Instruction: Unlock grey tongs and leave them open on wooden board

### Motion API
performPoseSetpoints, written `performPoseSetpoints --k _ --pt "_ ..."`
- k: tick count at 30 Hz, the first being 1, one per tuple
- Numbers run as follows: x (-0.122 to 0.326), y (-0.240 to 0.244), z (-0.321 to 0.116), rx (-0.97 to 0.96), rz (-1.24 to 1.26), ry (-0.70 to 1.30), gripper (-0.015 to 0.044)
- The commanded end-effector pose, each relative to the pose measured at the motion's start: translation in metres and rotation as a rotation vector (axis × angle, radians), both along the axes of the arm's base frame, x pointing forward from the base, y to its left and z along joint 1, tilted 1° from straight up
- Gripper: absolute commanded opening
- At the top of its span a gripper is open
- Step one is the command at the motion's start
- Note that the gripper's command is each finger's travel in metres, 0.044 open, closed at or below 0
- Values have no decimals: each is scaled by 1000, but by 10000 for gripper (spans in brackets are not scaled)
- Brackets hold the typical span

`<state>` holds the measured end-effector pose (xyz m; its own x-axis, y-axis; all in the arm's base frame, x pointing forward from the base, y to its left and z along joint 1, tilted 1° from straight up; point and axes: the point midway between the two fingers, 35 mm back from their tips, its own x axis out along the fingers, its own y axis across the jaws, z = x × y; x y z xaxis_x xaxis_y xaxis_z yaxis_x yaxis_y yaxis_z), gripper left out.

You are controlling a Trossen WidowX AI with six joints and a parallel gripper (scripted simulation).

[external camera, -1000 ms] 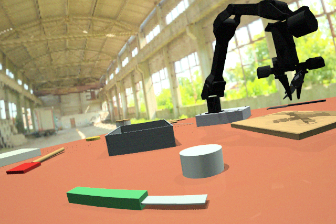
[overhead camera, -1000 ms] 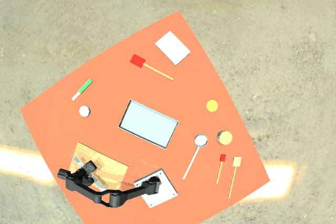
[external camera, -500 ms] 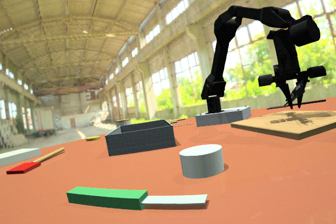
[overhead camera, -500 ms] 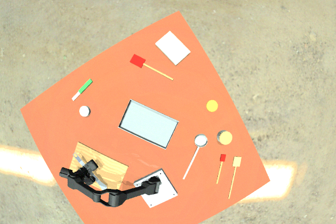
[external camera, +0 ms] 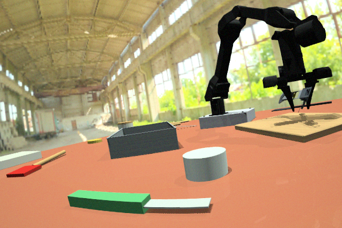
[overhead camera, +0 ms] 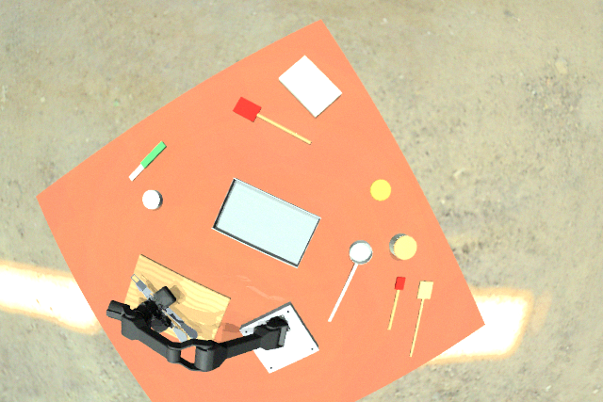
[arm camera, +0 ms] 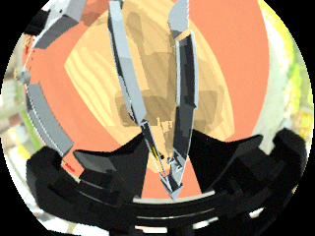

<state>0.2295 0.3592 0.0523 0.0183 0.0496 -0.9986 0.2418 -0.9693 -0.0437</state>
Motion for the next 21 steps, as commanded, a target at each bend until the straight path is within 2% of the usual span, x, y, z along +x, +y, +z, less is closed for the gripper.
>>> performPoseSetpoints --k 1,8,13,21 --pt "0 0 0 1 0 1 270" --pt "0 0 0 1 0 1 440" --pt "12 -26 7 -2 -1 0 440" --pt "35 -145 25 -12 -5 1 440"
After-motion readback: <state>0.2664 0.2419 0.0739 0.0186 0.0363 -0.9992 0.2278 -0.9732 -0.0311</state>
